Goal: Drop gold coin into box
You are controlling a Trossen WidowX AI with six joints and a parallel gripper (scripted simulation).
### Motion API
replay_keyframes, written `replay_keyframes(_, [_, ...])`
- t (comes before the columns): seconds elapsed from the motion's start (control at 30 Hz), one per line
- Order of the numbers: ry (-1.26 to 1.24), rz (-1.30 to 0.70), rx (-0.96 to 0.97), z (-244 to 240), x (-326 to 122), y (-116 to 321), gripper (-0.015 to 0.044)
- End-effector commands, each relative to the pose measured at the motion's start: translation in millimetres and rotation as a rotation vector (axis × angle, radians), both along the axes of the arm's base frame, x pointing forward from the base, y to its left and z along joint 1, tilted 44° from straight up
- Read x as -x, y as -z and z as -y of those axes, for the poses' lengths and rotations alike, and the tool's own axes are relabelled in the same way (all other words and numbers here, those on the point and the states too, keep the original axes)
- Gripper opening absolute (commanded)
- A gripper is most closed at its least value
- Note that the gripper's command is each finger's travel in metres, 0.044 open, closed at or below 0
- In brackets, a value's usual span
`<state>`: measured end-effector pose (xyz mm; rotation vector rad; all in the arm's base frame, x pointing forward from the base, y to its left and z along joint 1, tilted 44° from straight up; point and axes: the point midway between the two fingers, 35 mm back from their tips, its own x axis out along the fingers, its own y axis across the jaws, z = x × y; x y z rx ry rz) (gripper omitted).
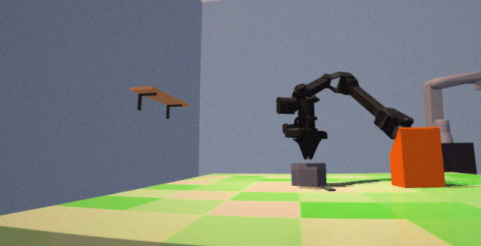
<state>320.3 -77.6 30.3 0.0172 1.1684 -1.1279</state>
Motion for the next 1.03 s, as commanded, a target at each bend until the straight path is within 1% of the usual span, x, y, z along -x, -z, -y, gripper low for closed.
replay_keyframes(0.0, [0.001,0.0,0.0,0.1,0.0,-0.3,0.0161])
replay_keyframes(0.2, [0.001,0.0,0.0,0.1,0.0,-0.3,0.0161])
replay_keyframes(0.47, [0.0,-0.001,0.0,-14.2,-1.1,-14.5,0.0371])
replay_keyframes(0.53, [-0.003,-0.004,0.001,-27.1,-0.9,-27.8,0.0423])
replay_keyframes(0.57, [-0.004,-0.006,0.004,-34.9,-0.2,-36.4,0.044])
replay_keyframes(0.63, [-0.005,-0.008,0.006,-41.1,0.7,-43.4,0.044])
replay_keyframes(1.0, [-0.005,-0.008,0.006,-41.1,0.7,-43.4,0.044])
